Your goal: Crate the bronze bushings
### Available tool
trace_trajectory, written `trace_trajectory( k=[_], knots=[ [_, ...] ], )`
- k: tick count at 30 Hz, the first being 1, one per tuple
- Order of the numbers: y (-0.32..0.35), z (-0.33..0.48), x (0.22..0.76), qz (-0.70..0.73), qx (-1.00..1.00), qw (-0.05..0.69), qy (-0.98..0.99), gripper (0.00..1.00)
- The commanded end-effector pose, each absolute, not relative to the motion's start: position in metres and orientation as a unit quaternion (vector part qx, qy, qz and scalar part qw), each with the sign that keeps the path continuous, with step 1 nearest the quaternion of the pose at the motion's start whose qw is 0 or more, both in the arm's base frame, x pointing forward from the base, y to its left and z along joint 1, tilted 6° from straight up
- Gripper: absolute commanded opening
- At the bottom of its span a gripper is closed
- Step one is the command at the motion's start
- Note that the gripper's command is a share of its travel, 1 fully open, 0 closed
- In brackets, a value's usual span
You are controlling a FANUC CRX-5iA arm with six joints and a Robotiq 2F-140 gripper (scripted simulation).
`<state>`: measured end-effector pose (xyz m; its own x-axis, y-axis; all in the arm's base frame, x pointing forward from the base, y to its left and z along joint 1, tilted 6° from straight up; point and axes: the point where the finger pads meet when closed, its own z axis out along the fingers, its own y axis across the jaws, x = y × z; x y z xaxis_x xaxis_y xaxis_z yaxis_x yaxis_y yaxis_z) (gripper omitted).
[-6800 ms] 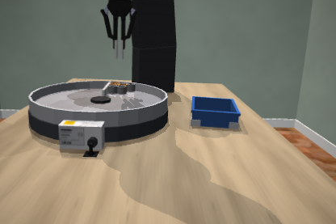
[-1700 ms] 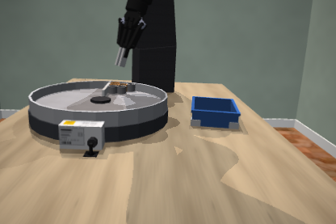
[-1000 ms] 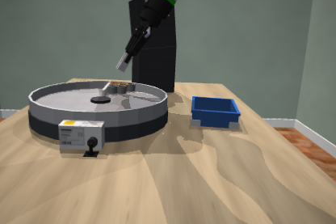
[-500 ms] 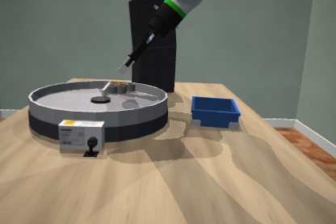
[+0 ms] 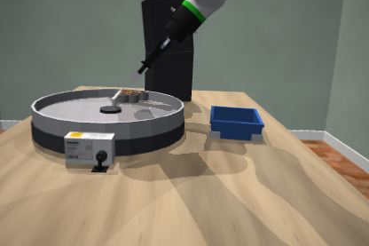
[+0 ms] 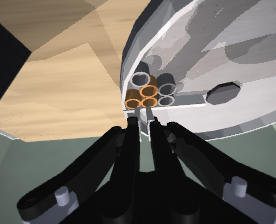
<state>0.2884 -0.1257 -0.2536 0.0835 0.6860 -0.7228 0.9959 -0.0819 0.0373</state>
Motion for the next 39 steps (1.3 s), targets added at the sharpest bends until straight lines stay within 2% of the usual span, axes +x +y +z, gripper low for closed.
trace_trajectory(
  k=[1, 33, 39],
  knots=[
    [-0.126, -0.254, 0.288, -0.278, 0.681, 0.279, 0.617, 0.06],
    [-0.126, -0.254, 0.288, -0.278, 0.681, 0.279, 0.617, 0.06],
    [-0.127, -0.274, 0.289, -0.277, 0.682, 0.278, 0.617, 0.06]
  ],
)
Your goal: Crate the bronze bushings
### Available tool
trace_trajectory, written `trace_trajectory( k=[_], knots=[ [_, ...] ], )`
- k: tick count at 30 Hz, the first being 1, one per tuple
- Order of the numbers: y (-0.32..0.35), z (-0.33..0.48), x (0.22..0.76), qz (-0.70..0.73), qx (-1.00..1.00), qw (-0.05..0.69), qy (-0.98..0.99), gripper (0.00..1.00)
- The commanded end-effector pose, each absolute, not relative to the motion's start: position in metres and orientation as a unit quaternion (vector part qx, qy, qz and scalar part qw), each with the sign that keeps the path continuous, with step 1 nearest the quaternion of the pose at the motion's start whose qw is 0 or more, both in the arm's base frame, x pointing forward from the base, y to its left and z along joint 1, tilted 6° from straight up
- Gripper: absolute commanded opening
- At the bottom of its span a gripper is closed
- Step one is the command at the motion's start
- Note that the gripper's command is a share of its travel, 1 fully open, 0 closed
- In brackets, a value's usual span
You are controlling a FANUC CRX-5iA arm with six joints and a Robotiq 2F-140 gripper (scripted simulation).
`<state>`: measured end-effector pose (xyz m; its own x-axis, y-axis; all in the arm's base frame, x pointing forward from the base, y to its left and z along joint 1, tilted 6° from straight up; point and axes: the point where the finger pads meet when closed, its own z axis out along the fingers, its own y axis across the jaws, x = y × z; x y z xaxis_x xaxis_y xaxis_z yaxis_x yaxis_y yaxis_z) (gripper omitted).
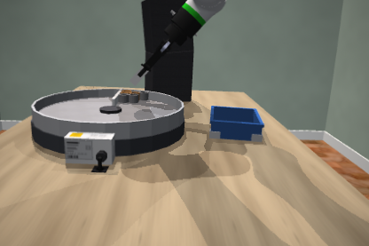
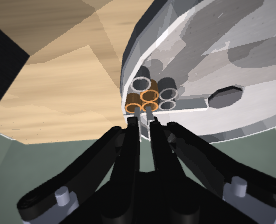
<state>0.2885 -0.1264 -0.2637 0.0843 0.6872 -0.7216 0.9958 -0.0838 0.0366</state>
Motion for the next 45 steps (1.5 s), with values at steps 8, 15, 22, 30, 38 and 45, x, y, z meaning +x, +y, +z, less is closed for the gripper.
trace_trajectory(
  k=[8, 15, 22, 30, 38, 45],
  knots=[
    [-0.1276, -0.2776, 0.2890, -0.277, 0.682, 0.278, 0.617, 0.06],
    [-0.1276, -0.2776, 0.2890, -0.277, 0.682, 0.278, 0.617, 0.06],
    [-0.1276, -0.2776, 0.2890, -0.277, 0.682, 0.278, 0.617, 0.06],
    [-0.1276, -0.2776, 0.2890, -0.277, 0.682, 0.278, 0.617, 0.06],
    [-0.1276, -0.2776, 0.2890, -0.277, 0.682, 0.278, 0.617, 0.06],
    [-0.1280, -0.2804, 0.2891, -0.277, 0.682, 0.278, 0.617, 0.06]
  ],
)
